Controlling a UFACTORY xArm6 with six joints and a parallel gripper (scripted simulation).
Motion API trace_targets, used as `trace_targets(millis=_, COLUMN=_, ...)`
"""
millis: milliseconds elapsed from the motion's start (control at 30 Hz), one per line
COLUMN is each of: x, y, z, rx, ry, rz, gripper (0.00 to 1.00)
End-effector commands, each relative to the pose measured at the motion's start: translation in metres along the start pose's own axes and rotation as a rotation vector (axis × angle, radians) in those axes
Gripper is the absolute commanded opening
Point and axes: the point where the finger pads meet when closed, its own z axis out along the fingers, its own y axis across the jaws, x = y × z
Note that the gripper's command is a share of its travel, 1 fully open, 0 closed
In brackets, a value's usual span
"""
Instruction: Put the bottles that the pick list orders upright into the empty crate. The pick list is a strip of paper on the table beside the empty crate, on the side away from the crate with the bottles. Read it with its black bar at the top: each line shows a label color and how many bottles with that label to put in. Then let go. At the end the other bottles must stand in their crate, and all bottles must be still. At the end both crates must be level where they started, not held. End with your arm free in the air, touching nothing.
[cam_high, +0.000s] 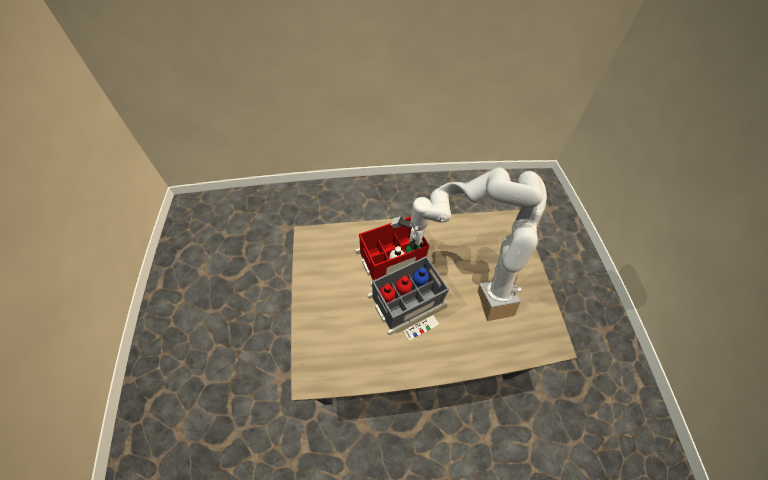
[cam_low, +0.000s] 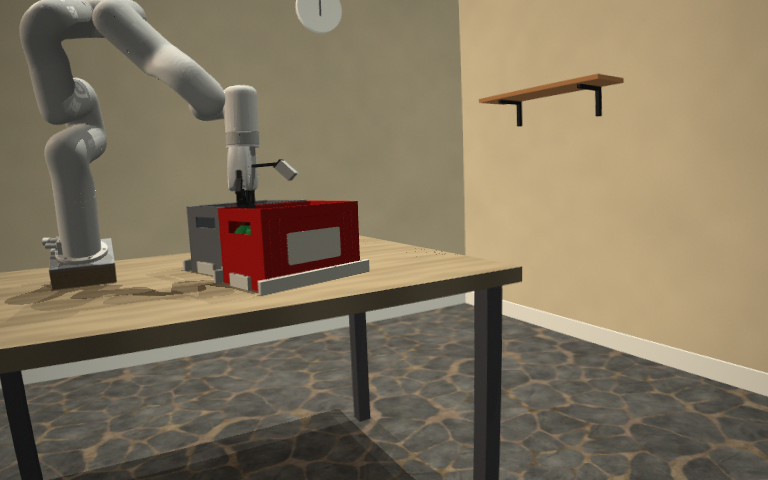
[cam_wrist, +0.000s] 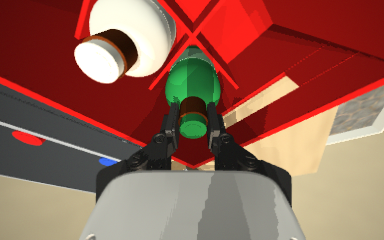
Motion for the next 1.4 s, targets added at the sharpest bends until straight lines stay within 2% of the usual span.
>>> trace_targets(millis=0, x=0.002, y=0.000, z=-0.009, rx=0.001, ry=0.005, rz=0.001, gripper=0.00)
trace_targets(millis=1367, x=0.002, y=0.000, z=-0.068, rx=0.001, ry=0.005, rz=0.001, gripper=0.00)
